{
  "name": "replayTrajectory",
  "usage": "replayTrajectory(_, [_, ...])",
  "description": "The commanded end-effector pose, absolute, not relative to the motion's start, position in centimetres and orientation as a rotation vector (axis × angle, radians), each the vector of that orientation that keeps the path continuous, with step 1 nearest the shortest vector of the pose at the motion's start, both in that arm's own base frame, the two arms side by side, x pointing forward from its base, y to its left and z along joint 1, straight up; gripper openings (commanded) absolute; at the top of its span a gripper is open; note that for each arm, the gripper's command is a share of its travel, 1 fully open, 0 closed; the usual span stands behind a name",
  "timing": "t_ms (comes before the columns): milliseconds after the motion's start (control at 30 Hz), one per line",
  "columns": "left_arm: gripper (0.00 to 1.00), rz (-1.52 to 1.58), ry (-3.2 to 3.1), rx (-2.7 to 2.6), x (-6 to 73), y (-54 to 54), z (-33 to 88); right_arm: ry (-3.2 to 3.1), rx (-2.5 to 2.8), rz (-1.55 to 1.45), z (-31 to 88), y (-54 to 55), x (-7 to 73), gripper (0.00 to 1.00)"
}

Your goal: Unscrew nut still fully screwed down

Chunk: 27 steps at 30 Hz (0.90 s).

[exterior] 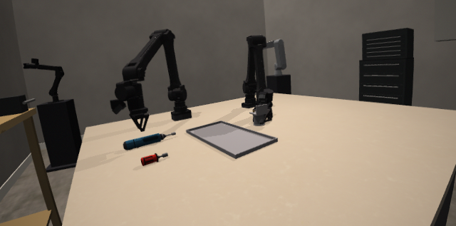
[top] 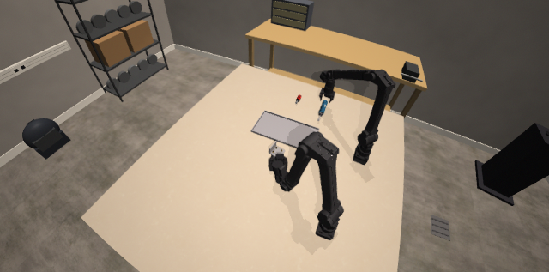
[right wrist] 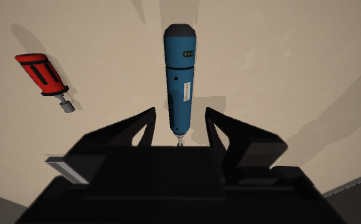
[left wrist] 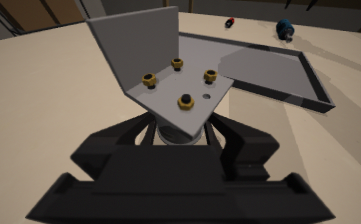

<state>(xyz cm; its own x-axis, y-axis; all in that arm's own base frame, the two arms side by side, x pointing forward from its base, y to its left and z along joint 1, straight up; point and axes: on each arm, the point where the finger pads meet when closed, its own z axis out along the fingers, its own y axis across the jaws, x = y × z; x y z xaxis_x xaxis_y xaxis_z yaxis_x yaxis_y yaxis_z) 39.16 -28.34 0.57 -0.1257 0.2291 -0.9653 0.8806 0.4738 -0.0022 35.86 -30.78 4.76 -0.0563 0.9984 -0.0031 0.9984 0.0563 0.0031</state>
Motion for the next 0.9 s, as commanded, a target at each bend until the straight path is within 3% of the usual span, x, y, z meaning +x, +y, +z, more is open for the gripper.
replayTrajectory(0, [0.63,-0.755,1.591,0.972,39.15,-29.08,1.95,2.256,2.132,0.005,5.89,-31.51,36.92,0.65])
replayTrajectory(867, [0.6,-0.753,1.589,0.975,39.14,-29.09,1.95,2.256,2.132,0.005,5.89,-31.51,36.92,0.65])
